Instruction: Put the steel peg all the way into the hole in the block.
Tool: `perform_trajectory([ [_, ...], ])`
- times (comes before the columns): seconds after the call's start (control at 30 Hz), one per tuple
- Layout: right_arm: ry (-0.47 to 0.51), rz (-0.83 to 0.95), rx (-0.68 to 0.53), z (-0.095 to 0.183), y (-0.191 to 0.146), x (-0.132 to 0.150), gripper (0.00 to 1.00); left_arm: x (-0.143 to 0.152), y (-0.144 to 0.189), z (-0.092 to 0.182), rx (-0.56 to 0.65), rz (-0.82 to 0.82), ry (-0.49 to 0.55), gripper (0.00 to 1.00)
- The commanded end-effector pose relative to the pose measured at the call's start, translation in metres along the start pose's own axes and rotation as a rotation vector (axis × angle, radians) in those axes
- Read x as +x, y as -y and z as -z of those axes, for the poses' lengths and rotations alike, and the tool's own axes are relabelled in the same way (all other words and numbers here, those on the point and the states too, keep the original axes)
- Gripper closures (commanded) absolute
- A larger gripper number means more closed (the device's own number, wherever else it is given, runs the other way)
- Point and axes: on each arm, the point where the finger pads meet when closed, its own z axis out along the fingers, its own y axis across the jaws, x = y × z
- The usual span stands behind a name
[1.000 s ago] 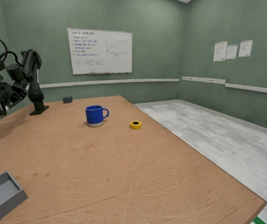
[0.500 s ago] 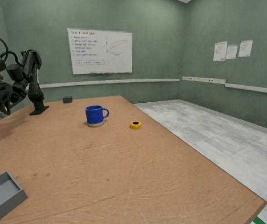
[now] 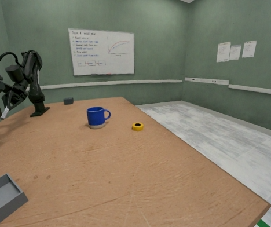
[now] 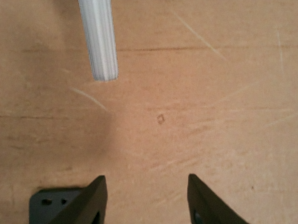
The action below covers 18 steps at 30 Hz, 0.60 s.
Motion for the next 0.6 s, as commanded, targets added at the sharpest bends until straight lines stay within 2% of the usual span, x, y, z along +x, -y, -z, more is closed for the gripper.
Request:
perform_trajectory([
  [0.0,0.046,0.07,-0.052,0.024,-0.017,0.004,0.57,-0.008,-0.004,0.001,-0.01,0.0,0.025,1.0],
  [0.17,0.061,0.034,-0.032,0.033,-0.017,0.011,0.57,-0.008,-0.004,0.001,-0.01,0.0,0.025,1.0],
  [0.57,0.062,0.034,-0.032,0.034,-0.018,0.011,0.57,-0.008,-0.004,0.001,-0.01,0.0,0.025,1.0],
])
